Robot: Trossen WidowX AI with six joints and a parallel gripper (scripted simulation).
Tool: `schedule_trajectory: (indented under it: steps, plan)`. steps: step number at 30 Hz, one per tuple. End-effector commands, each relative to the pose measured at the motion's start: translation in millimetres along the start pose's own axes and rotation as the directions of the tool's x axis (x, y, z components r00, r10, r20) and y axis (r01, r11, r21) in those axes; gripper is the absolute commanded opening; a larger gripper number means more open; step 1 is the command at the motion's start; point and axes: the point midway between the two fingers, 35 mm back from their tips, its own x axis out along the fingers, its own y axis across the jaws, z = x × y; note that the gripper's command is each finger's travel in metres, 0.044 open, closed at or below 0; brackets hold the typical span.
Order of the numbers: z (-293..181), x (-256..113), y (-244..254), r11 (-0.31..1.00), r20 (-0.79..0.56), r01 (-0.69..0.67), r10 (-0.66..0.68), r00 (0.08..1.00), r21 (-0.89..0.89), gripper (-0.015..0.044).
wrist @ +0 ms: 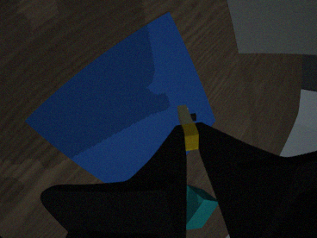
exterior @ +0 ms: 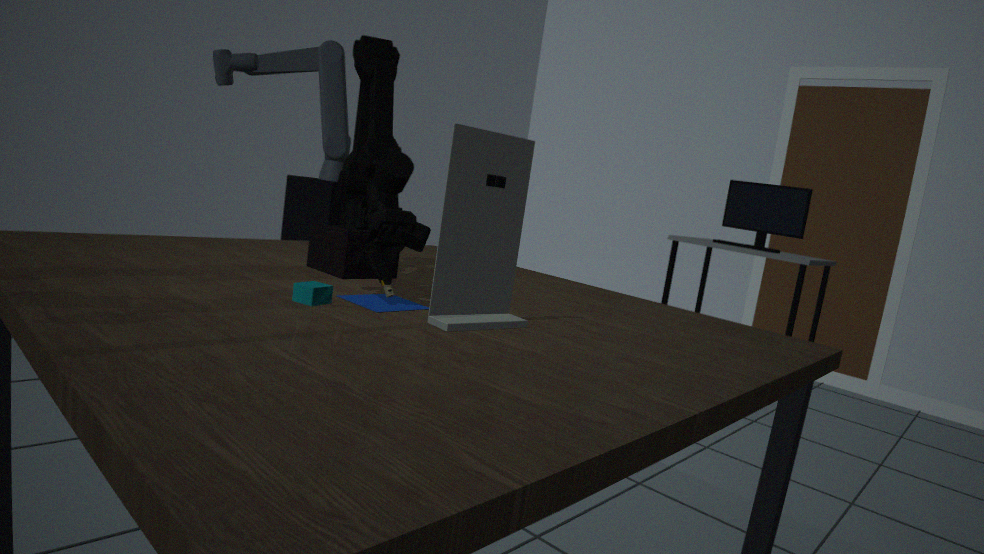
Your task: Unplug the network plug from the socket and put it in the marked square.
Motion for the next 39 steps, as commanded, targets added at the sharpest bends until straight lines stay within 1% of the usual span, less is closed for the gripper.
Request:
schedule_trajectory:
  steps: [1, 28, 34, 39]
  plan:
    - [0.7, 2.5, 5.2, 1.000, 0.005, -0.008, 0.008, 1.000, -0.006, 0.0000]
    - [-1.5, 9.5, 9.7, 1.000, 0.000, -0.006, 0.006, 1.000, -0.001, 0.0000]
    - [-1.5, 9.5, 9.7, 1.000, 0.000, -0.006, 0.006, 1.000, -0.001, 0.0156]
    - [-1.5, 9.4, 9.7, 1.000, 0.000, -0.006, 0.006, 1.000, -0.001, 0.0156]
